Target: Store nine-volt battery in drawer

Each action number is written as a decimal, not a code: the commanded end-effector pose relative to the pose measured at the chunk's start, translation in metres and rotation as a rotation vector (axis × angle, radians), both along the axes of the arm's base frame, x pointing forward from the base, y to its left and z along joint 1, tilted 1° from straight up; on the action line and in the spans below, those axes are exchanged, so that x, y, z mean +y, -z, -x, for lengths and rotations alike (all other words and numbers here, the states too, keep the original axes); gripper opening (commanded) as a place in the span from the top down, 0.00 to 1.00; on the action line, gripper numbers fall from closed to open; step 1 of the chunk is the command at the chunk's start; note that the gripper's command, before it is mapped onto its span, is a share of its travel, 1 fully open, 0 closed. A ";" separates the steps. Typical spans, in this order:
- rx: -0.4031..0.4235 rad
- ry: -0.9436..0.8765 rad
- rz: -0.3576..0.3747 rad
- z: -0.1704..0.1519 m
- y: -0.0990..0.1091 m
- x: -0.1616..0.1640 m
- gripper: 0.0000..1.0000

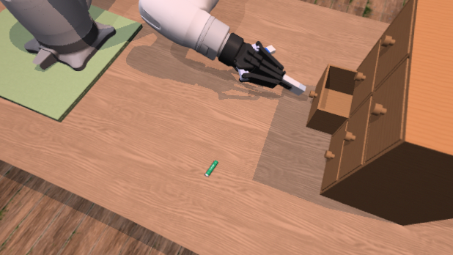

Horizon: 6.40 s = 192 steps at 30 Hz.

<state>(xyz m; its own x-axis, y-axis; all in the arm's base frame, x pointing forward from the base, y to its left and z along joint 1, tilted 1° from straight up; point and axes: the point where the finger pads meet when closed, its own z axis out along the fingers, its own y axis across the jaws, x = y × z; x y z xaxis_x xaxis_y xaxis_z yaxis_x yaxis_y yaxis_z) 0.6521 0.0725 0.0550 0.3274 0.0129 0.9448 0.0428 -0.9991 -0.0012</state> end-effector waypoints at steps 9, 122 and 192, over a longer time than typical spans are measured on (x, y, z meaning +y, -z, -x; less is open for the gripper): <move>0.000 0.000 0.000 -0.017 0.000 0.001 1.00; 0.000 0.000 0.000 -0.085 -0.001 0.004 1.00; 0.028 0.000 0.001 0.019 -0.102 -0.001 1.00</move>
<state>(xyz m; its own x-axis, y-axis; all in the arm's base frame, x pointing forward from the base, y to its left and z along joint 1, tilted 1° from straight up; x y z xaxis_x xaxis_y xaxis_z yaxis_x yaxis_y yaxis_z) 0.6338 0.0715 0.1567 0.3472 0.0137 0.9377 0.0427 -0.9991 -0.0012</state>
